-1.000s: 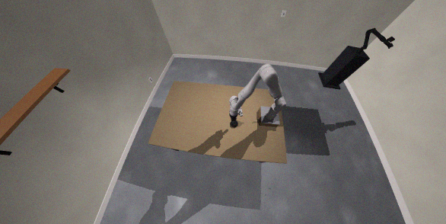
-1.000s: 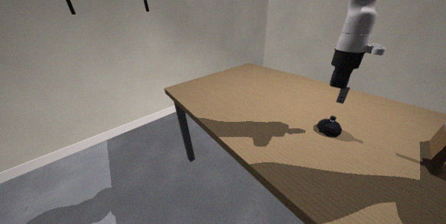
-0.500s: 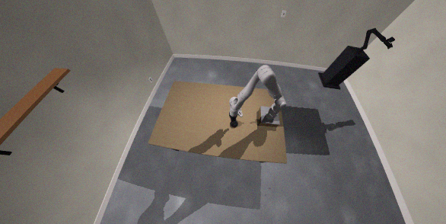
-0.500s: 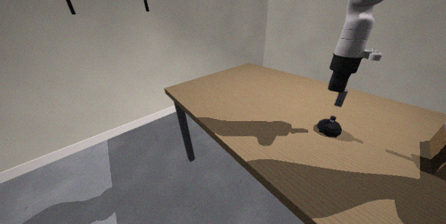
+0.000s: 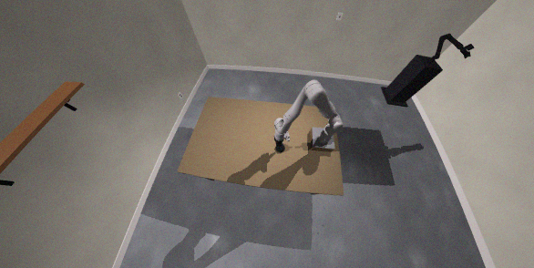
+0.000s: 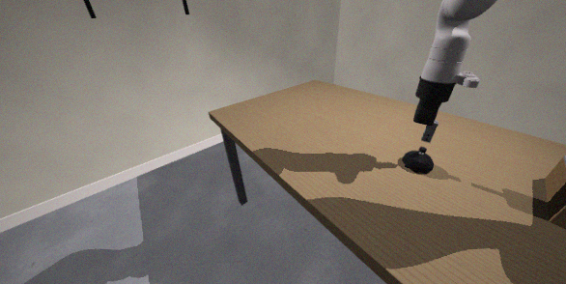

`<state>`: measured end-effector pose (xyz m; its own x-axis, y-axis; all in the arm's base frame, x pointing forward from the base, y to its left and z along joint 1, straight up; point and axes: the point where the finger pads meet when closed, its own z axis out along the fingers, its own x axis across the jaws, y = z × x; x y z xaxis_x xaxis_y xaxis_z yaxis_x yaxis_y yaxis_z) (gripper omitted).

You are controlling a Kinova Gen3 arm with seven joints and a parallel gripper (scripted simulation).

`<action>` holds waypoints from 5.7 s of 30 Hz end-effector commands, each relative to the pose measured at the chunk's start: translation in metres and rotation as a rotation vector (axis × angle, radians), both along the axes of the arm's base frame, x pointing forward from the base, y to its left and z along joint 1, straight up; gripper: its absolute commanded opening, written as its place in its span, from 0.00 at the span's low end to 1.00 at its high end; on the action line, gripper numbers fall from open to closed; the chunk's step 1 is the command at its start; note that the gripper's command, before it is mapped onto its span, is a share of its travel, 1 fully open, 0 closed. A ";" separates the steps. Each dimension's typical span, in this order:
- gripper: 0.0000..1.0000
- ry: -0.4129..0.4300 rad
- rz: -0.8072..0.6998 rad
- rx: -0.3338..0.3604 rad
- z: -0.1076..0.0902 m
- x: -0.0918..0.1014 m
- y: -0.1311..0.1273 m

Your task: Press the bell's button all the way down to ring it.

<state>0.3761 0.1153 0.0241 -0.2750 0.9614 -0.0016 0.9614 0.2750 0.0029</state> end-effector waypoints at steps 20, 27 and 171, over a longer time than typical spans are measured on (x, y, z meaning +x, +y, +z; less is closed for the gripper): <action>0.17 0.006 0.001 -0.002 -0.019 -0.002 0.000; 0.17 0.006 0.001 -0.002 -0.019 -0.002 0.000; 0.17 0.006 0.001 -0.002 -0.033 -0.002 0.000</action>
